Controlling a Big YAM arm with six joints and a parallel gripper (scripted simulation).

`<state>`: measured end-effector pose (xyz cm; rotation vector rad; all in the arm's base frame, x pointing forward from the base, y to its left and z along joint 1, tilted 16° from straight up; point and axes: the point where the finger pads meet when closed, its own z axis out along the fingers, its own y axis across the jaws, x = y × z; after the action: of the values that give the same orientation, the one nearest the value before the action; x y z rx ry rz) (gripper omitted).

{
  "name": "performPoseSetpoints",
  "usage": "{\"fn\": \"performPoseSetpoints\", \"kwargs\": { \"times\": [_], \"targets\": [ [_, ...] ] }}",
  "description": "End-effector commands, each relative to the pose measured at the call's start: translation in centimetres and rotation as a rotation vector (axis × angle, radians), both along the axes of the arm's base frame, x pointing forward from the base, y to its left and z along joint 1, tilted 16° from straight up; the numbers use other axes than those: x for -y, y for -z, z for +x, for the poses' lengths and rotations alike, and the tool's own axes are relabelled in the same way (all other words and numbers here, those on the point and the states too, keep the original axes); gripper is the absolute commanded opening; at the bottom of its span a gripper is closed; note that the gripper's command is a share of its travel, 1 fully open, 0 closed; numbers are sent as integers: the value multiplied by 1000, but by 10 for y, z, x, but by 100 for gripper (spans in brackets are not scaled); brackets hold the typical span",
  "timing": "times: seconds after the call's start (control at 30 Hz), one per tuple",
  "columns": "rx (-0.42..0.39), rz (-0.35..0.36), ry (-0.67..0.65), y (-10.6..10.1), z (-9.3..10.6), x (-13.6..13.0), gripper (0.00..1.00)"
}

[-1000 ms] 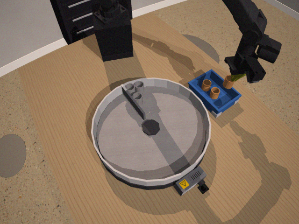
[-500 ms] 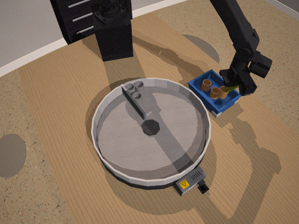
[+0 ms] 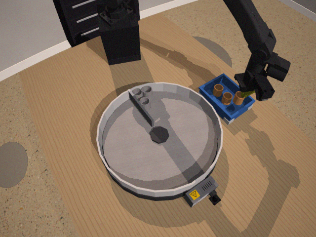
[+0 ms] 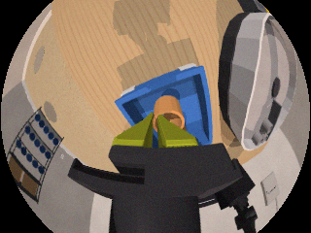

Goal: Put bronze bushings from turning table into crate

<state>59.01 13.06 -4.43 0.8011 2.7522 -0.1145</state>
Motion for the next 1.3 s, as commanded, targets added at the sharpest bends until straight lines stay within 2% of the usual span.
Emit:
{"fn": "performPoseSetpoints", "kwargs": {
  "times": [0.0,0.77,0.9,1.27],
  "targets": [
    [60,14,-18,-26,20,-8,0],
    [59,14,-18,-26,20,-8,0],
    [37,8,-20,-13,6,-7,0],
    [37,9,-22,-9,2,-11,0]
  ]
}}
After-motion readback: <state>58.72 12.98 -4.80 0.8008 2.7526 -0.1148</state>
